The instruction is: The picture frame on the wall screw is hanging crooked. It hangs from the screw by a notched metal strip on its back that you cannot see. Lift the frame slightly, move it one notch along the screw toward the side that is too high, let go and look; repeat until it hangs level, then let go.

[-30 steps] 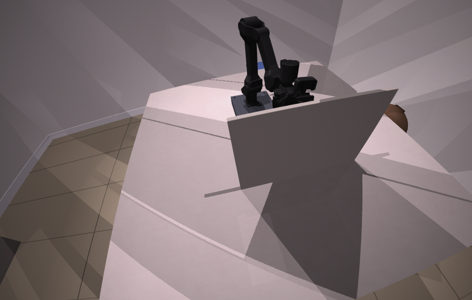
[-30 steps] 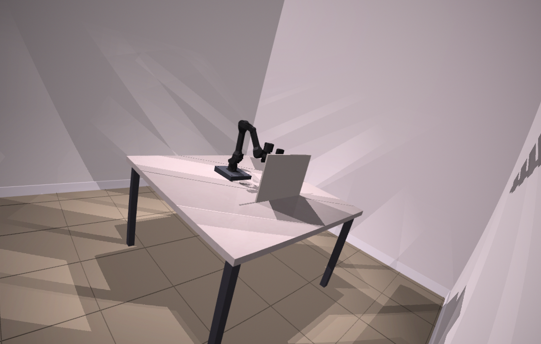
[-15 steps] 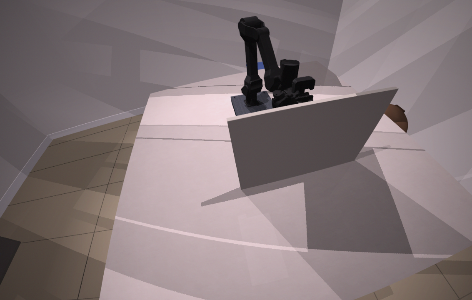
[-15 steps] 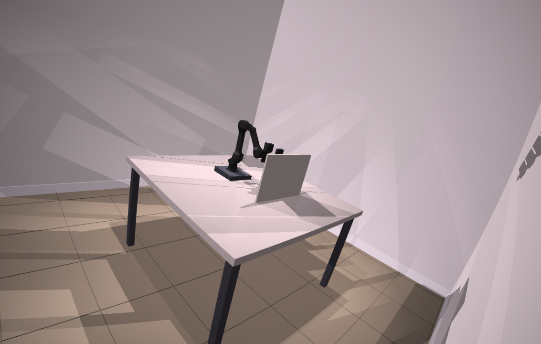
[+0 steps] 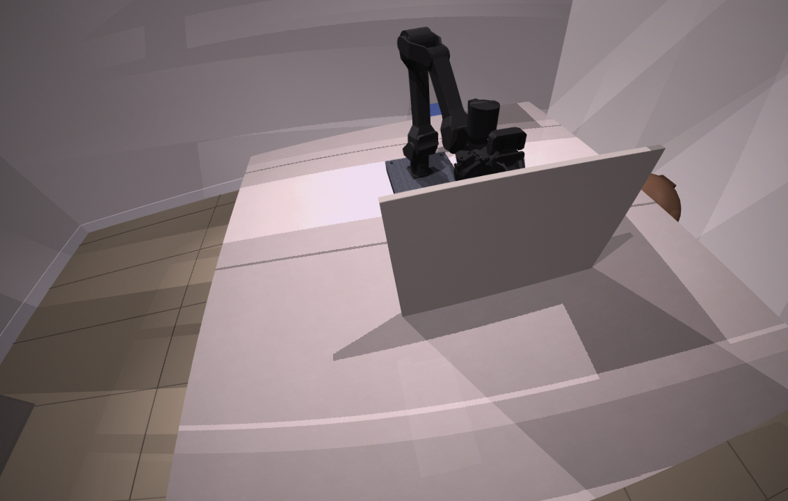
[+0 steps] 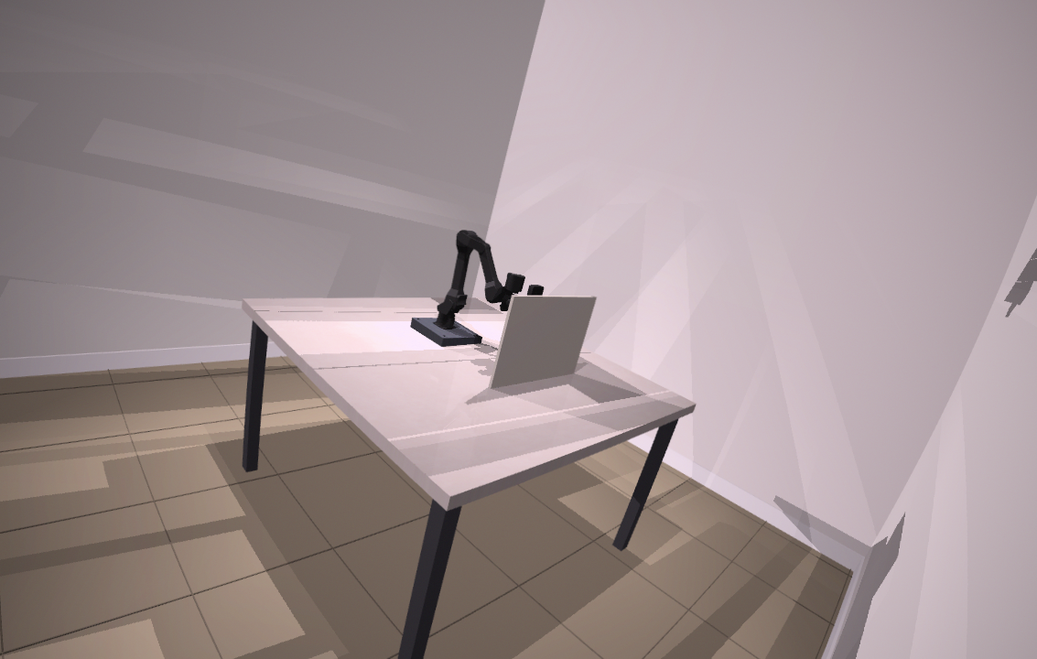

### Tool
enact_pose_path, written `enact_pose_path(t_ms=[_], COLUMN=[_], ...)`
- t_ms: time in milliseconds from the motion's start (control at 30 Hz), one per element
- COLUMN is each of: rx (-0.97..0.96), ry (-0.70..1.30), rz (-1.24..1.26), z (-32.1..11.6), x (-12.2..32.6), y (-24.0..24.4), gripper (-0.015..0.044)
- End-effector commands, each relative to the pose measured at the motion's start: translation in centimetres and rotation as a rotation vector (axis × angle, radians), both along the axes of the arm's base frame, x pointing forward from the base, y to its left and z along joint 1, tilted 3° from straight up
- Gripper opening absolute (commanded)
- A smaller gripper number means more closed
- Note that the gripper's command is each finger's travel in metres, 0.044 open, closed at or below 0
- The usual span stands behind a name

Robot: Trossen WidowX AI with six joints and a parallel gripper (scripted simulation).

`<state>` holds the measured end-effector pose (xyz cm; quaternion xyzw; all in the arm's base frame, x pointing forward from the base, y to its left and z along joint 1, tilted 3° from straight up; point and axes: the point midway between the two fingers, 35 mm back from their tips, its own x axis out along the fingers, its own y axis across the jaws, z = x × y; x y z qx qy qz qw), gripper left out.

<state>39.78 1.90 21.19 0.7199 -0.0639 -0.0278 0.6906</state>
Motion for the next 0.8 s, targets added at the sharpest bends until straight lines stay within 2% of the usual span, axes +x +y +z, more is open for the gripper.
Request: enact_pose_path(t_ms=[0,300,533,767], rx=[-0.056,-0.393,-0.366,-0.388], ry=[0.009,0.064,0.058,0.062], rz=[-0.003,-0.015,-0.012,-0.005], z=[0.2,-1.0,-0.6,1.3], x=[-1.5,-9.6,-9.2,-13.4], y=[0.3,1.2,1.5,3.8], gripper=[0.026,0.026,0.026,0.026])
